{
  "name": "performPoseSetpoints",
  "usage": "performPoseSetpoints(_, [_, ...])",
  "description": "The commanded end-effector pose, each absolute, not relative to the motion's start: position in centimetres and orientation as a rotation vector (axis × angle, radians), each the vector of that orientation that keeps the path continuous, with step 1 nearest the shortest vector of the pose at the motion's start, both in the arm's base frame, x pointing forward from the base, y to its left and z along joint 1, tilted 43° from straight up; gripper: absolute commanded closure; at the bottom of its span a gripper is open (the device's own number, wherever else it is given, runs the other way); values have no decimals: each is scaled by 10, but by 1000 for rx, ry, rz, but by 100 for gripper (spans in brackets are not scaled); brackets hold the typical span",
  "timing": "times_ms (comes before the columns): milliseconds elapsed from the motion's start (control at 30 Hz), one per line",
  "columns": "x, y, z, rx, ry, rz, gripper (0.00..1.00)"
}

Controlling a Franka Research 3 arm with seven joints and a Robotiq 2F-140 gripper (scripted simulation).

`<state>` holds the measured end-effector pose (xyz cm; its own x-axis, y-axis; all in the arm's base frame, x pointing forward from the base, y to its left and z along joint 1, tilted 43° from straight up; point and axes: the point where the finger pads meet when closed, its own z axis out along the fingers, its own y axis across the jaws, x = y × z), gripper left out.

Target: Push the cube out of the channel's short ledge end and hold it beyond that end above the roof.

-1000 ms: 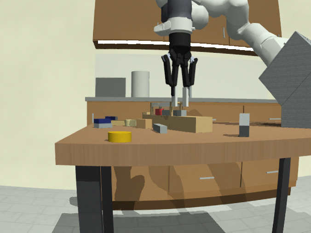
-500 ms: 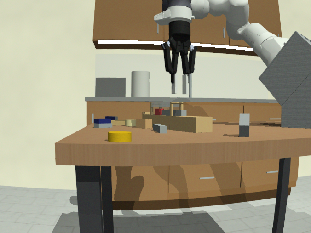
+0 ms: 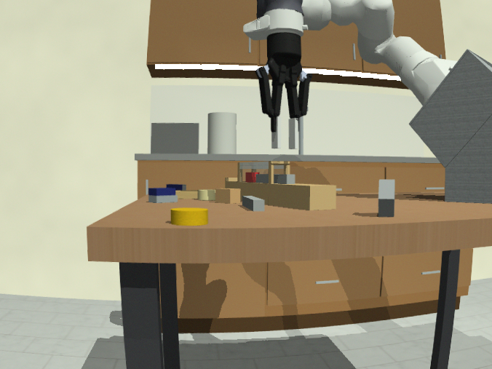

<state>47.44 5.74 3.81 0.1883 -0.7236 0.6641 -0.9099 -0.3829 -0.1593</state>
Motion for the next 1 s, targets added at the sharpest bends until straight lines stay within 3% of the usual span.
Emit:
performPoseSetpoints(0, [474,57,39,2196,-1549,983,77])
performPoseSetpoints(300, [479,61,39,2188,-1569,989,77])
performPoseSetpoints(533, [552,124,25,2013,-1895,1060,77])
performPoseSetpoints(967, [553,125,25,2011,-1898,1060,77])
